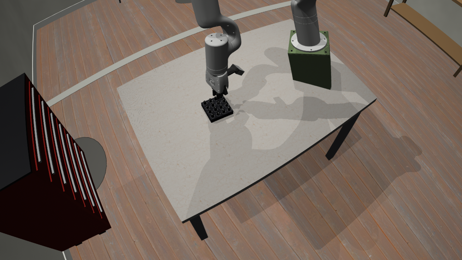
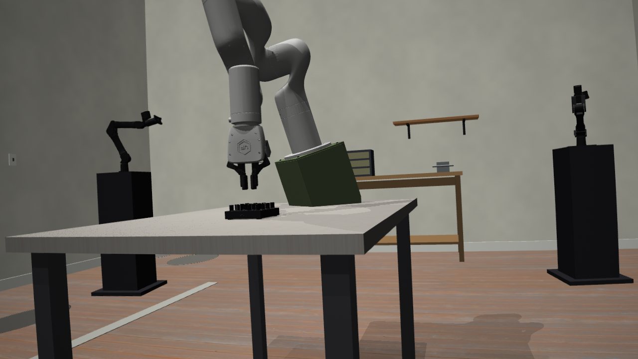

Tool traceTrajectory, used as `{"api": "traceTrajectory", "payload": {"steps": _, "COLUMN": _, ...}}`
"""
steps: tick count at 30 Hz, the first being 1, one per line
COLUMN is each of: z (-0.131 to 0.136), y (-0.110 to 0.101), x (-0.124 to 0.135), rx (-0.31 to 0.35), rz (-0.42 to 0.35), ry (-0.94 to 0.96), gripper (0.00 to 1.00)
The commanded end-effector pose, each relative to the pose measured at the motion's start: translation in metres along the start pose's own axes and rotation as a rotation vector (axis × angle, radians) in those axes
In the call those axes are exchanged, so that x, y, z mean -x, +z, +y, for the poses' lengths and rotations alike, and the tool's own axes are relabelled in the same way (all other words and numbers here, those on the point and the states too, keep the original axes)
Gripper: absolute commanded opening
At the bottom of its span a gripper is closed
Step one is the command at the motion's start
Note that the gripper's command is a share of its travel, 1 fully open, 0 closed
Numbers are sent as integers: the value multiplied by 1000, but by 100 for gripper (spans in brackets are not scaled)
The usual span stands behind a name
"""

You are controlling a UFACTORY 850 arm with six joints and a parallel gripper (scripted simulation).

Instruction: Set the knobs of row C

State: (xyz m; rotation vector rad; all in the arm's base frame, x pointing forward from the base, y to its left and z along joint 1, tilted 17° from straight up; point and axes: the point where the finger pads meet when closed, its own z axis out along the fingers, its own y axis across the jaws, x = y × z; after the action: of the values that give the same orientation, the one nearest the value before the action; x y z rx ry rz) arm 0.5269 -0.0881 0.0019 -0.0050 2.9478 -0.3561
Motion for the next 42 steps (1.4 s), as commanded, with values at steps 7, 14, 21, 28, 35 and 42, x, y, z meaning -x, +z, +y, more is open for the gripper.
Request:
{"api": "traceTrajectory", "payload": {"steps": 7, "z": 0, "y": 11, "x": 0, "rx": 0, "rz": -3, "ry": 0, "gripper": 19}}
{"api": "traceTrajectory", "payload": {"steps": 14, "z": 0, "y": 21, "x": 0, "rx": 0, "rz": -3, "ry": 0, "gripper": 19}}
{"api": "traceTrajectory", "payload": {"steps": 21, "z": 0, "y": 27, "x": 0, "rx": 0, "rz": -3, "ry": 0, "gripper": 19}}
{"api": "traceTrajectory", "payload": {"steps": 28, "z": 0, "y": 32, "x": 0, "rx": 0, "rz": -3, "ry": 0, "gripper": 19}}
{"api": "traceTrajectory", "payload": {"steps": 35, "z": 0, "y": 34, "x": 0, "rx": 0, "rz": -3, "ry": 0, "gripper": 19}}
{"api": "traceTrajectory", "payload": {"steps": 42, "z": 0, "y": 34, "x": 0, "rx": 0, "rz": -3, "ry": 0, "gripper": 19}}
